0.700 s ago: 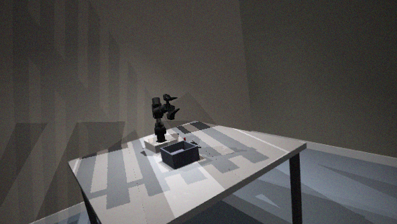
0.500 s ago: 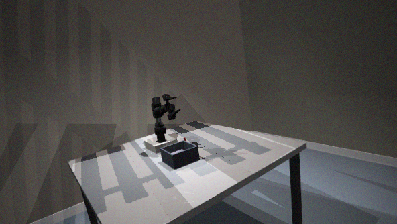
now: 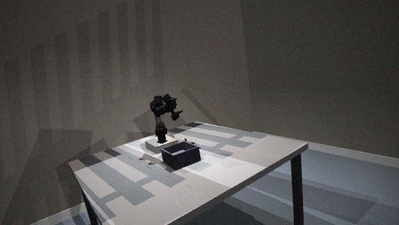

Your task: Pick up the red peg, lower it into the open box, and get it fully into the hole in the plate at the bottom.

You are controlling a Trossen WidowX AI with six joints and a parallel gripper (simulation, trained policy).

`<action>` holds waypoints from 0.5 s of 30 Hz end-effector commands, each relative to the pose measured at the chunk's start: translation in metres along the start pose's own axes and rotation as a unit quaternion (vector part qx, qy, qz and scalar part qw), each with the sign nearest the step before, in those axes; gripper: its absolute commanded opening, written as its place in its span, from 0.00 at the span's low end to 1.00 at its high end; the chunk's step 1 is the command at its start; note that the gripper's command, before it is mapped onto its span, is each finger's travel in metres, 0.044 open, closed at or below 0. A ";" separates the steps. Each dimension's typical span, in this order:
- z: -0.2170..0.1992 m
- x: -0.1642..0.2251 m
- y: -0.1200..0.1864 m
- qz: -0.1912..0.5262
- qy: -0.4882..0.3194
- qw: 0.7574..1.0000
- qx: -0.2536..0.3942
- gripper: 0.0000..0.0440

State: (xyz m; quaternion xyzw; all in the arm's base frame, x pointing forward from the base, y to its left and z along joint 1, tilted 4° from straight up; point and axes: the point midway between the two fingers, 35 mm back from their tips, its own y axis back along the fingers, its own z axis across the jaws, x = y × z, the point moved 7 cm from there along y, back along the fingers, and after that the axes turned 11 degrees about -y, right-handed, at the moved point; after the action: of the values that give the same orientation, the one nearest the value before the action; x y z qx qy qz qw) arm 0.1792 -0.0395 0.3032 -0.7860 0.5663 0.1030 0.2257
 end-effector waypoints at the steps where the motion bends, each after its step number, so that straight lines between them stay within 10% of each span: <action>1: -0.002 0.003 -0.005 0.017 -0.050 0.999 -0.004 1.00; 15: 0.004 0.015 -0.024 0.103 -0.269 0.957 -0.037 1.00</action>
State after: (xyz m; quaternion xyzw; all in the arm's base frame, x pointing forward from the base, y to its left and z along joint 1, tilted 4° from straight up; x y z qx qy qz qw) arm 0.2037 -0.0439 0.2992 -0.6928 0.5594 0.3265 0.3170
